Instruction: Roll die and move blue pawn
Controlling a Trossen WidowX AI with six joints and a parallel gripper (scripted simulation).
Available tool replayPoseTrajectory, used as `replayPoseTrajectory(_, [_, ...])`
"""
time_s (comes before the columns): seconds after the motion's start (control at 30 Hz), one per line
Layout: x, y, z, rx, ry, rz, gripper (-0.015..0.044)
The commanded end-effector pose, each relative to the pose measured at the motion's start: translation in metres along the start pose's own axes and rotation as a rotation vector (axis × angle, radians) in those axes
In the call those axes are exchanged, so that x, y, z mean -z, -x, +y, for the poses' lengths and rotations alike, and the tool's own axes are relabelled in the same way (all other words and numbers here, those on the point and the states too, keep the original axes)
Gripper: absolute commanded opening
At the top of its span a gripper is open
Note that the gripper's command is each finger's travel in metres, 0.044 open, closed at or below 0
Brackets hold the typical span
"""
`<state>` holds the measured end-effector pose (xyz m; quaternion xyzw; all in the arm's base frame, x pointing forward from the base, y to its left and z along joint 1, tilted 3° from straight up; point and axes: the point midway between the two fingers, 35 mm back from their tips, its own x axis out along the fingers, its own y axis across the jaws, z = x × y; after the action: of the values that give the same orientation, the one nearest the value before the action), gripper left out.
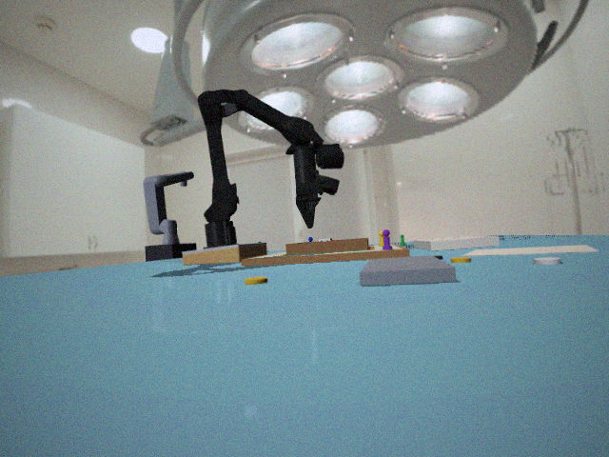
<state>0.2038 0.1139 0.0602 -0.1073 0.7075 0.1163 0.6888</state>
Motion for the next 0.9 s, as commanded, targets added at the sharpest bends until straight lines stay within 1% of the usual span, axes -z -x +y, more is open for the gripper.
replayPoseTrajectory(0.0, [0.002, -0.008, 0.0, -0.001, -0.003, 0.014, 0.02])
replayPoseTrajectory(0.87, [0.002, -0.047, 0.0, -0.001, -0.003, 0.014, 0.02])
